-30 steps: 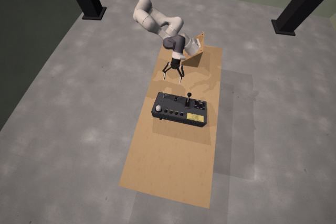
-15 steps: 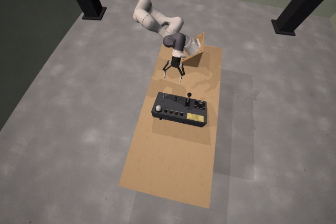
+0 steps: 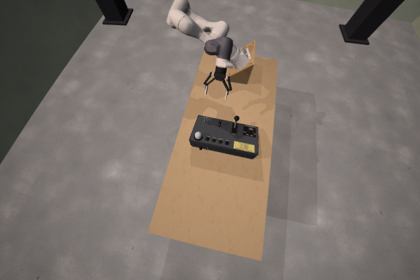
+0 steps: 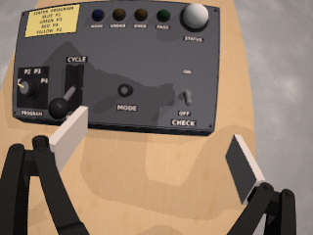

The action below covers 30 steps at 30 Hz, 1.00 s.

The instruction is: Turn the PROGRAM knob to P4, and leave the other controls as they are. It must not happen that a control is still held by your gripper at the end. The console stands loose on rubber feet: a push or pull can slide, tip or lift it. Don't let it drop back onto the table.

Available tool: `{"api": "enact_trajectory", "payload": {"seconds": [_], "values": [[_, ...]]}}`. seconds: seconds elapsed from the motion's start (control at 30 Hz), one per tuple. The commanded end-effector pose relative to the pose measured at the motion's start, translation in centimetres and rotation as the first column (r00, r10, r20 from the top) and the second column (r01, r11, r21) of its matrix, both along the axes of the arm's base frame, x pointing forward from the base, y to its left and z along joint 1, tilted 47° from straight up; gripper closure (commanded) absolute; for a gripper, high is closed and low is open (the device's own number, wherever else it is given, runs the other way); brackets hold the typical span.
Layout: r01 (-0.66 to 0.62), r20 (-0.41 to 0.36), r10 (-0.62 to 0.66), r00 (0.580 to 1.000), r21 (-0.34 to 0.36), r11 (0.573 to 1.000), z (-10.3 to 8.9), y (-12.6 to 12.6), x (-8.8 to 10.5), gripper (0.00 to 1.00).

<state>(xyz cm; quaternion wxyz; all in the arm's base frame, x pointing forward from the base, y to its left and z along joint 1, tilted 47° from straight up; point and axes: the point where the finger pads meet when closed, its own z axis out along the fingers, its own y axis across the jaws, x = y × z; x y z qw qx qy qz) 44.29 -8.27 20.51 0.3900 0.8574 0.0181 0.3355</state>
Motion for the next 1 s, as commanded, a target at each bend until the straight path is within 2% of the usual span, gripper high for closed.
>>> {"api": "enact_trajectory", "payload": {"seconds": [0.0, 0.43, 0.67, 0.83, 0.97], "values": [[0.0, -0.021, 0.0, 1.0, -0.019, 1.0, 0.3, 0.1, -0.5, 0.0], [0.0, -0.021, 0.0, 1.0, -0.019, 1.0, 0.6, 0.4, -0.6, 0.0], [0.011, -0.038, -0.011, 0.999, -0.021, 1.0, 0.2, 0.7, 0.0, 0.0], [0.047, -0.092, -0.05, 0.994, -0.028, 0.998, -1.5, 2.2, 2.2, 0.0], [0.084, -0.149, -0.088, 0.985, -0.034, 0.996, -4.8, 4.9, 5.1, 0.0]]}}
